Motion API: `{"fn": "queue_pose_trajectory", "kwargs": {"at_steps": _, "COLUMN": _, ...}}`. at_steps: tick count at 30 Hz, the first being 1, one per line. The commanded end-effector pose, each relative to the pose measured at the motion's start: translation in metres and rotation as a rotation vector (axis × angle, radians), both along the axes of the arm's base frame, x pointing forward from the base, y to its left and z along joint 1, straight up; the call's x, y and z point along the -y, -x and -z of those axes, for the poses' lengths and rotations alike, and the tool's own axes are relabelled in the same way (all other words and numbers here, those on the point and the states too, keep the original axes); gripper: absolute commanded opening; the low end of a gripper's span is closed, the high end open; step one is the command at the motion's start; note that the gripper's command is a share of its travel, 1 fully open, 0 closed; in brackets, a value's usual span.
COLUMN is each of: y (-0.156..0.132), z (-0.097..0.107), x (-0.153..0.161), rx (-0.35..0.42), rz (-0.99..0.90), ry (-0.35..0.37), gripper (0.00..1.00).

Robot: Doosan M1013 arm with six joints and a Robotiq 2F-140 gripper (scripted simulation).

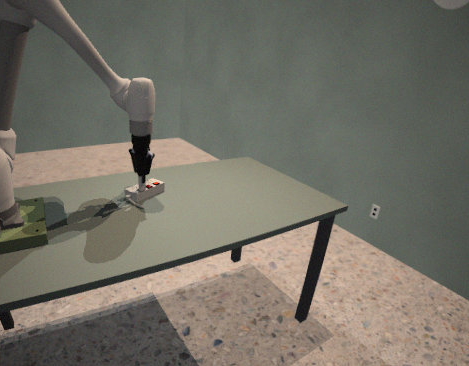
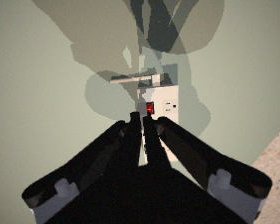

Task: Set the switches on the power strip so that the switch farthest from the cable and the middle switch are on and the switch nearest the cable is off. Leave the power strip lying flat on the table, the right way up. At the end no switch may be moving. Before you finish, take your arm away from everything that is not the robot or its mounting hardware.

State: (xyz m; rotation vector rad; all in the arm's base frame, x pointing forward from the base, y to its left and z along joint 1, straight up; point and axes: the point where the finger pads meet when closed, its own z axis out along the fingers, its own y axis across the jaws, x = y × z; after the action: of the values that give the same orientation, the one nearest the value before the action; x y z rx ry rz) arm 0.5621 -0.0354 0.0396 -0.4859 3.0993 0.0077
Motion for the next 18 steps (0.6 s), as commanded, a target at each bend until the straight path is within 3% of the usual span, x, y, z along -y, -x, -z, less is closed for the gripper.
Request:
{"fn": "queue_pose_trajectory", "kwargs": {"at_steps": 1, "y": 0.0, "z": 0.0, "x": 0.0, "rx": 0.0, "rz": 0.0, "ry": 0.0, "gripper": 0.0}}
{"fn": "queue_pose_trajectory", "kwargs": {"at_steps": 18, "y": 0.0, "z": -0.033, "x": 0.0, "rx": 0.0, "rz": 0.0, "ry": 0.0, "gripper": 0.0}}
